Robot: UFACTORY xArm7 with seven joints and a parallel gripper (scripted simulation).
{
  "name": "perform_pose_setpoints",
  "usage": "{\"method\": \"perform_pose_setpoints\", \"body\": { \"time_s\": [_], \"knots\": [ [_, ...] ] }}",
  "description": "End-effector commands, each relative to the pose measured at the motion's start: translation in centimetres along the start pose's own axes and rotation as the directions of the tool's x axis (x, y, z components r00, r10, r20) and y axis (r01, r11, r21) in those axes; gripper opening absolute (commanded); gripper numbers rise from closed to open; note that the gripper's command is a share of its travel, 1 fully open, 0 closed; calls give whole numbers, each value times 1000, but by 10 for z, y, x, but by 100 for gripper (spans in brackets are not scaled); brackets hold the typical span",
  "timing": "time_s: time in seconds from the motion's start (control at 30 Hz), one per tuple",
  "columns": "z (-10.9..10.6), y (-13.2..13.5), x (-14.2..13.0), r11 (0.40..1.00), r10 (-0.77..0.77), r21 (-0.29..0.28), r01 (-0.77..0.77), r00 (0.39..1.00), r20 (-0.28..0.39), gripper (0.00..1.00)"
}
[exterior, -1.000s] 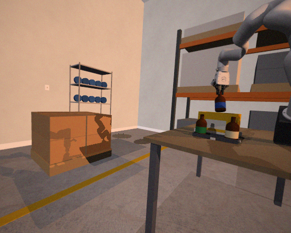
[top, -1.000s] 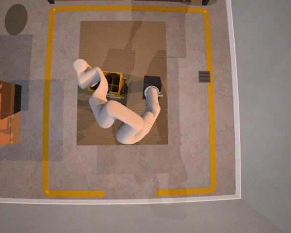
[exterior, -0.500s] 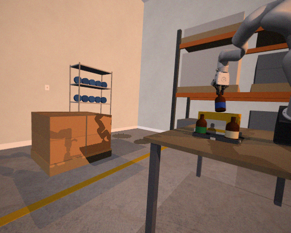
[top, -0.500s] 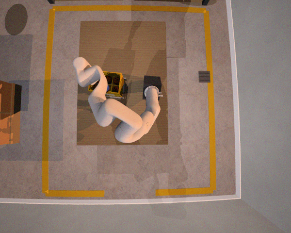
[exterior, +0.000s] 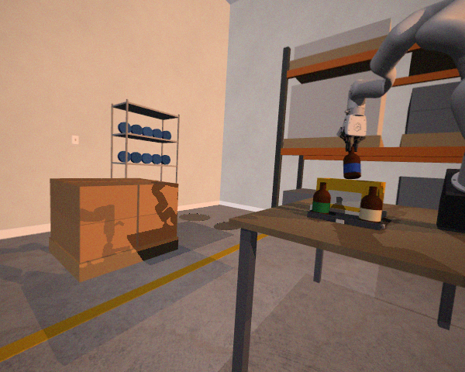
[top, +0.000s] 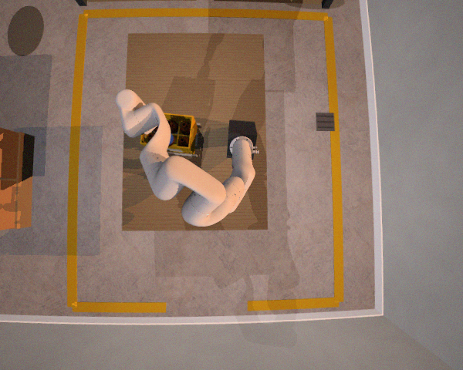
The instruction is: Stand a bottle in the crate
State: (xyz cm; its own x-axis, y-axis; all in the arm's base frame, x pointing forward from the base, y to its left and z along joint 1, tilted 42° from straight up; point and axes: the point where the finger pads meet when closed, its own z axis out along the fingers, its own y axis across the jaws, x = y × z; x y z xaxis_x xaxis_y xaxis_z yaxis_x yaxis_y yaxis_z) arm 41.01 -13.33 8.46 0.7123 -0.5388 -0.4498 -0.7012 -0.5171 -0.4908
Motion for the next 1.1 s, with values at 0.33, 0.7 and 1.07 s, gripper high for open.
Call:
{"method": "perform_pose_setpoints", "body": {
  "time_s": [0.33, 0.7, 1.07],
  "knots": [
    [-2, 0, 1, 1000, 0, 1, 0, 1000, -5, 0],
    [-1, 0, 1, 1000, 0, 1, 0, 1000, -5, 0],
    [4, 0, 1, 1000, 0, 1, 0, 1000, -5, 0]
  ]
}}
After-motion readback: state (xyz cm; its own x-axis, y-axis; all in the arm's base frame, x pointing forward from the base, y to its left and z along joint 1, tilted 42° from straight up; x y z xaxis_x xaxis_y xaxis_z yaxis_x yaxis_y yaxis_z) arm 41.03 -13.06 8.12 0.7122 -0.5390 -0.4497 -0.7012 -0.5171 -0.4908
